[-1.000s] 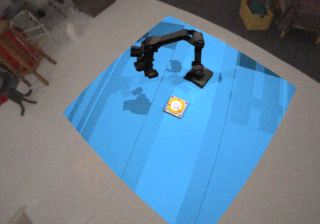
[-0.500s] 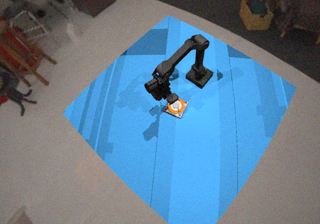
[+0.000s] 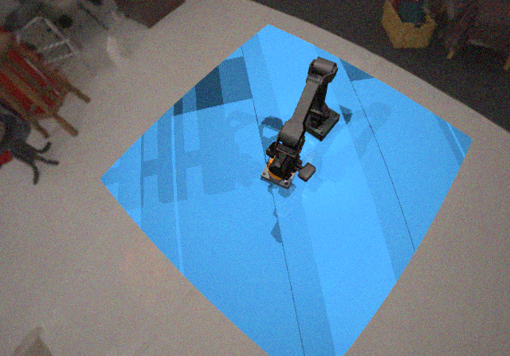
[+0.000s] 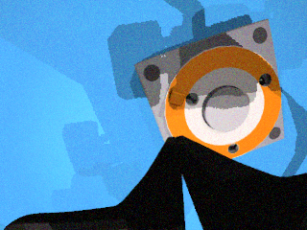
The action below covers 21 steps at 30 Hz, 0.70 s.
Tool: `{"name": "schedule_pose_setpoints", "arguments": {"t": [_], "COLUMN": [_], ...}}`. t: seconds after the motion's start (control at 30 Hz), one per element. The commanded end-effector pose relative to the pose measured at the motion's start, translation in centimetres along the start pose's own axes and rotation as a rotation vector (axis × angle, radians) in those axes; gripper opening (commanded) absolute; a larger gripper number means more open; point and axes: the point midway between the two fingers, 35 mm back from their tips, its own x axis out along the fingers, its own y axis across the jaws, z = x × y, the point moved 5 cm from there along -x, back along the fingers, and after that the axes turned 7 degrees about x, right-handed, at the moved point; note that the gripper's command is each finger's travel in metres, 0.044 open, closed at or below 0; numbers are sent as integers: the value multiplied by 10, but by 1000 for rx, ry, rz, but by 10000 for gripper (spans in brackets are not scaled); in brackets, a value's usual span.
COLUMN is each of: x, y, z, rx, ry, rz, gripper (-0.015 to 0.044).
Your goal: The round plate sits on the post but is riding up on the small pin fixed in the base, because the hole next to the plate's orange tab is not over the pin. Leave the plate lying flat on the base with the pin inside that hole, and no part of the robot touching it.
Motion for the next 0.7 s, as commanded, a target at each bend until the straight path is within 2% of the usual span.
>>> {"name": "schedule_pose_setpoints", "arguments": {"t": [0.0,0.23,0.67], "x": [14,49,50], "y": [1,0,-1], "z": [-2,-2,7], "rx": [6,6,6], "ry": [12,12,11], "rz": [-14,-14,-14], "gripper": [0,0,0]}}
